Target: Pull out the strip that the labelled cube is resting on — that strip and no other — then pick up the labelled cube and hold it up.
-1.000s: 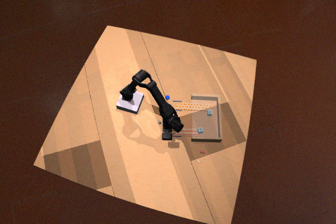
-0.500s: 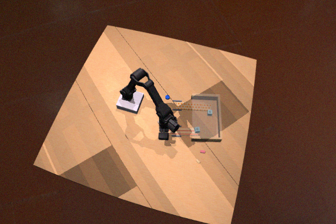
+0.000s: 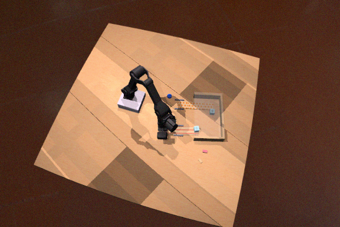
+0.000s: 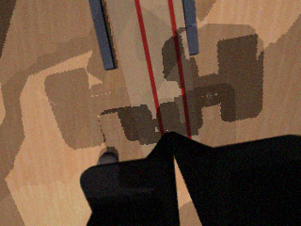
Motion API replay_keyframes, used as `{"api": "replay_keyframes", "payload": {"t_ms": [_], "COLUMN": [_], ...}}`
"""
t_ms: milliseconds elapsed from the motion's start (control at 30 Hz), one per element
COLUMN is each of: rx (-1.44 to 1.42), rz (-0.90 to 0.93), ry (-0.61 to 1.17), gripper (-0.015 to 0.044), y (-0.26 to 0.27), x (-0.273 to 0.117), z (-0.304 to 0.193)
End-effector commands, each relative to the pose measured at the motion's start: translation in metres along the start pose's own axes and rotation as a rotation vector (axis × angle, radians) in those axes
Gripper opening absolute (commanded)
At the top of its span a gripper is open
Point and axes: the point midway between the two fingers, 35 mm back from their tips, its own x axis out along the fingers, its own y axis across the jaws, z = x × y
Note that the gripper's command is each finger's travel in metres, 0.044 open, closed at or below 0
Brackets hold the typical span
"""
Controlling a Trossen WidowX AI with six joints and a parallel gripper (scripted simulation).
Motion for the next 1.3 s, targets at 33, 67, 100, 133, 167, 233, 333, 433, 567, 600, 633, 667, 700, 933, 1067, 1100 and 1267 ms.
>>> {"api": "replay_keyframes", "payload": {"t_ms": [33,67,100,133,167,233,333,433,567,600,633,667,700,933,1067,1100,1267], "rx": [0.007,0.007,0.007,0.007,0.007,0.007,0.007,0.007,0.007,0.007,0.007,0.007,0.007,0.007,0.007,0.007,0.007], "rz": [0.019,0.019,0.019,0.019,0.019,0.019,0.019,0.019,0.019,0.019,0.019,0.019,0.019,0.019,0.019,0.019,0.019], "ry": [0.033,0.033,0.033,0.034,0.034,0.034,0.034,0.034,0.035,0.035,0.035,0.035,0.035,0.036,0.036,0.036,0.037], "gripper": [0.0,0.0,0.0,0.0,0.0,0.0,0.0,0.0,0.0,0.0,0.0,0.0,0.0,0.0,0.0,0.0,0.0], "y": [0.004,0.004,0.004,0.004,0.004,0.004,0.004,0.004,0.004,0.004,0.004,0.004,0.004,0.004,0.004,0.004,0.004], "x": [0.008,0.008,0.008,0.008,0.007,0.007,0.007,0.007,0.007,0.007,0.007,0.007,0.007,0.007,0.007,0.007,0.006], "z": [-0.018,-0.019,-0.02,-0.021,-0.023,-0.025,-0.029,-0.033,-0.038,-0.039,-0.041,-0.042,-0.043,-0.052,-0.057,-0.058,-0.065]}}
